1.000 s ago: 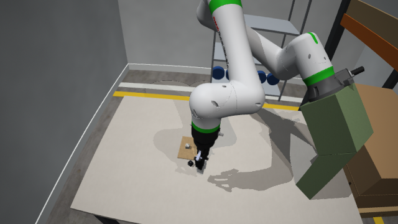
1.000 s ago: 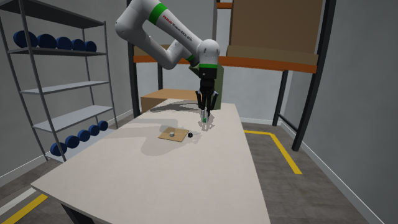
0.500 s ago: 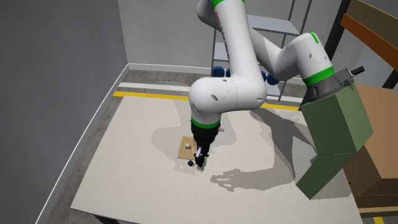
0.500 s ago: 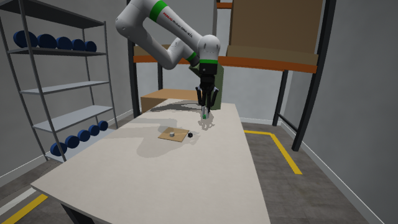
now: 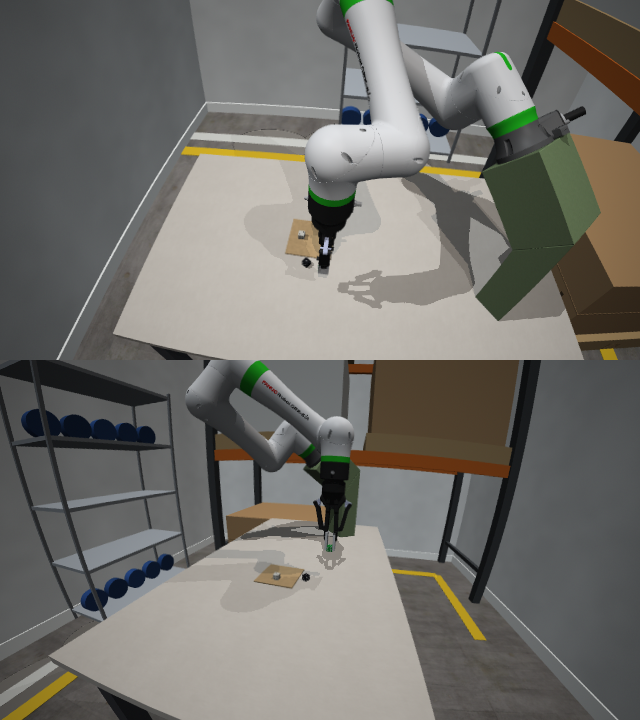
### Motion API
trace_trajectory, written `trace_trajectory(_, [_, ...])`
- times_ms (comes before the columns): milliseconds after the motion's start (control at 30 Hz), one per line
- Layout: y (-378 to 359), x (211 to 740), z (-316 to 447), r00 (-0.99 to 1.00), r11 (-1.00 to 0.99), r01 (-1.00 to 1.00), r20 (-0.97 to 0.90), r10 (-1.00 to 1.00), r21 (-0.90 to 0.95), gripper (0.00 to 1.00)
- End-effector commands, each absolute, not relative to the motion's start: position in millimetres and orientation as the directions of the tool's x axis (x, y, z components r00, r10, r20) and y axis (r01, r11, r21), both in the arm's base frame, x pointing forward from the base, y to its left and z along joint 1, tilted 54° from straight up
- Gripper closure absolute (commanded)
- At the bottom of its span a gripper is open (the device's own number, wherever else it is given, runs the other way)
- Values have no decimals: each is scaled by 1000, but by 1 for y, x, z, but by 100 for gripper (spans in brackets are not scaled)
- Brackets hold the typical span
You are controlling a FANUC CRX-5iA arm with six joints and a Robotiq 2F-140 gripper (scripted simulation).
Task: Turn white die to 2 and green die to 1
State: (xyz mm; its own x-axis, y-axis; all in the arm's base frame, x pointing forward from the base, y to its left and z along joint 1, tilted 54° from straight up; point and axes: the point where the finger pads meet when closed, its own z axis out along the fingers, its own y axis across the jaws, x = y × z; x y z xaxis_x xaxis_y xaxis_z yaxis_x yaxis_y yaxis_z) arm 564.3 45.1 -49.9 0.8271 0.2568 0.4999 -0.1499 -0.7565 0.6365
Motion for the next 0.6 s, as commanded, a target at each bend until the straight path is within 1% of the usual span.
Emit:
trace_trajectory(0, [45, 565, -50, 846, -703, -3, 376, 377, 712, 91])
trace_trajectory(67, [45, 565, -50, 846, -691, 22, 355, 398, 722, 91])
trace_trajectory(400, [44, 567, -49, 795, -530, 289, 108, 596, 797, 91])
trace_trajectory(467, [44, 567, -49, 795, -530, 289, 108, 596, 797, 91])
trace_trajectory(500, [44, 567, -49, 787, -513, 311, 85, 611, 800, 91])
trace_trajectory(533, [43, 568, -49, 758, -459, 377, 17, 652, 805, 91])
trace_trajectory(567, [43, 568, -49, 753, -451, 387, 7, 658, 805, 91])
